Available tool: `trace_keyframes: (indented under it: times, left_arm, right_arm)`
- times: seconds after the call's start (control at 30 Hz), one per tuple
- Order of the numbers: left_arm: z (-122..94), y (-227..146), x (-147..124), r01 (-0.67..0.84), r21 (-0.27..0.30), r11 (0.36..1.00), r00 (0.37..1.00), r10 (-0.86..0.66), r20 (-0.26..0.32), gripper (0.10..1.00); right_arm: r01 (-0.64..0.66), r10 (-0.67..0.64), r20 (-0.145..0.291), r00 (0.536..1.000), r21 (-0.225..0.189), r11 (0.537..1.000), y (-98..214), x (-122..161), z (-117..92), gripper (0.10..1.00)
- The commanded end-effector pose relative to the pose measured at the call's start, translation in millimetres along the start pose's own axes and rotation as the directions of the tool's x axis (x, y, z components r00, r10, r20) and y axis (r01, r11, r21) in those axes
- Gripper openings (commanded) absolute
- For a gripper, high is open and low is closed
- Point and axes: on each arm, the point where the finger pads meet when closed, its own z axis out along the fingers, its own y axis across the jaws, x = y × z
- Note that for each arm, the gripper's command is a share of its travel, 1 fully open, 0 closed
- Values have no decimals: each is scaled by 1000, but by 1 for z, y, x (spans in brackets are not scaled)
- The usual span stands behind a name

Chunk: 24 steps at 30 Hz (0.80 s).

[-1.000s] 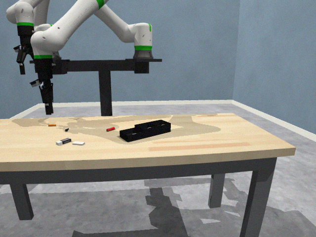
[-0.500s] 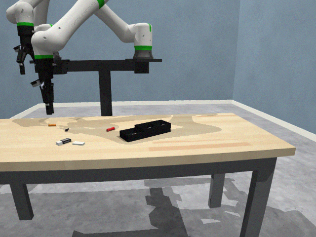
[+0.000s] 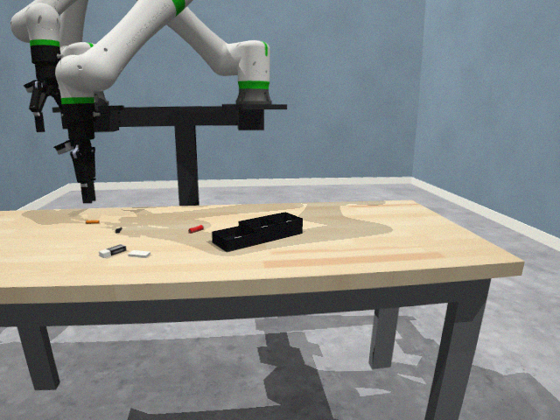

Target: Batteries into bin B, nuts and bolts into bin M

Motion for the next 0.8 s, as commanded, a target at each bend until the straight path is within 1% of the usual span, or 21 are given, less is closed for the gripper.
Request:
trace_keyframes:
  times: [0.0,0.2,0.4,0.47,0.77]
  left_arm:
    - [-1,-1,1,0,1,1000,1000,0,-2,231]
    - [-1,-1,1,0,1,1000,1000,0,-2,231]
    - [23,-1,1,0,1,1000,1000,0,-2,231]
    - [23,-1,1,0,1,1000,1000,0,-2,231]
    - [57,-1,1,0,1,1000,1000,0,-2,231]
  right_arm:
    - [0,0,0,1000,1,1000,0,0,0,1000]
    - [0,0,0,1000,1,1000,0,0,0,1000]
    - [0,0,0,1000,1,1000,0,0,0,1000]
    - [0,0,0,1000,1,1000,0,0,0,1000]
    - [0,0,0,1000,1,1000,0,0,0,1000]
